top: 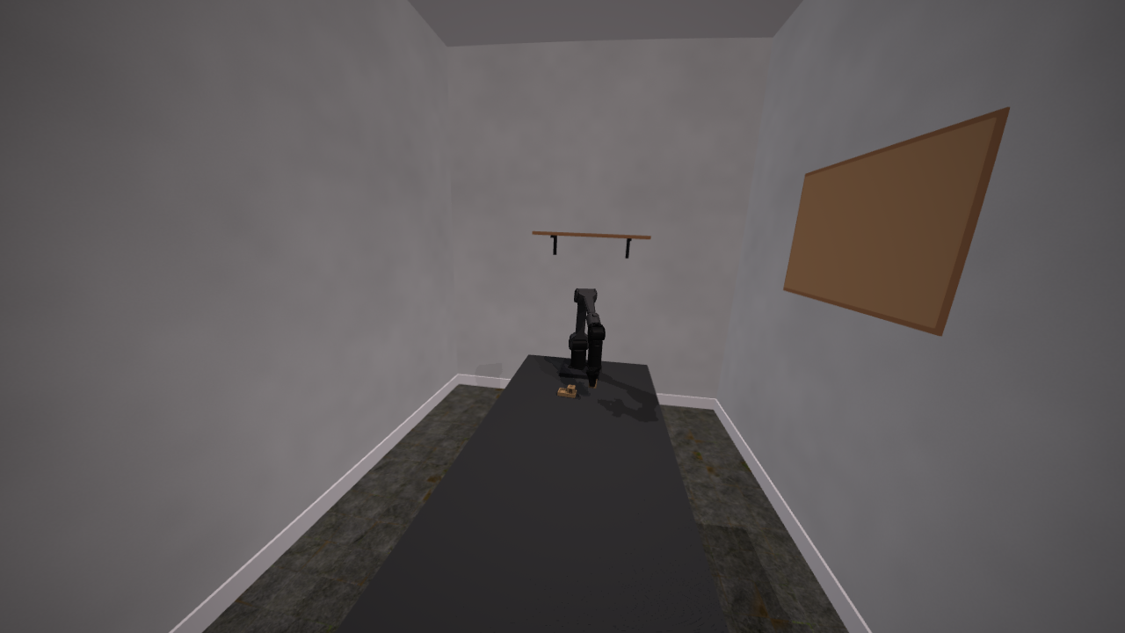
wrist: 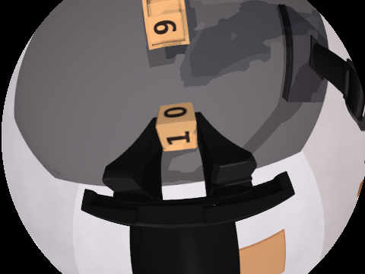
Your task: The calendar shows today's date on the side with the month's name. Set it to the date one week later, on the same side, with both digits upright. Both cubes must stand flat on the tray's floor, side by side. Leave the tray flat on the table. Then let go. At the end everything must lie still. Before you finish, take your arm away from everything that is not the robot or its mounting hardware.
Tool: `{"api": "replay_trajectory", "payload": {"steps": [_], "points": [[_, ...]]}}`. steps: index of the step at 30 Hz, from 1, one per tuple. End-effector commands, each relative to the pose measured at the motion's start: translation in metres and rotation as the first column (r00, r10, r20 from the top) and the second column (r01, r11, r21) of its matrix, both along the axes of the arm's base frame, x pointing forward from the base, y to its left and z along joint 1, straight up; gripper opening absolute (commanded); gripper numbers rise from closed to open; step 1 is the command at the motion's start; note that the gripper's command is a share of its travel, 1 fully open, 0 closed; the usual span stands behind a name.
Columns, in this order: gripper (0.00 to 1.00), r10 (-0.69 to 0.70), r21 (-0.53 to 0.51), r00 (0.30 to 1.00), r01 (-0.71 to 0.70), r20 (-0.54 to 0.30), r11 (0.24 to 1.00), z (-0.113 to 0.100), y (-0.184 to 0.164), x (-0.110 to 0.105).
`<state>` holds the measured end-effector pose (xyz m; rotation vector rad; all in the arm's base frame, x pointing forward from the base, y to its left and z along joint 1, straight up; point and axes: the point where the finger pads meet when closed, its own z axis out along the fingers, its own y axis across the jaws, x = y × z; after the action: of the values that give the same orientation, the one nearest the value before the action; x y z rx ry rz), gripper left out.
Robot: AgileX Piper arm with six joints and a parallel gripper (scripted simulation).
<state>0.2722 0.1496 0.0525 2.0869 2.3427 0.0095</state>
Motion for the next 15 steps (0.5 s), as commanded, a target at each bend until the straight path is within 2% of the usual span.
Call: {"api": "replay_trajectory", "payload": {"steps": [1, 8, 15], "points": [[0.36, -0.001, -0.001, 1.0, 0.001, -0.003, 1.0, -0.013, 0.0, 0.0], [0.36, -0.001, -0.001, 1.0, 0.001, -0.003, 1.0, -0.041, 0.001, 0.0], [0.36, -0.001, -0.001, 1.0, 0.001, -0.003, 1.0, -0.051, 0.001, 0.0]]}}
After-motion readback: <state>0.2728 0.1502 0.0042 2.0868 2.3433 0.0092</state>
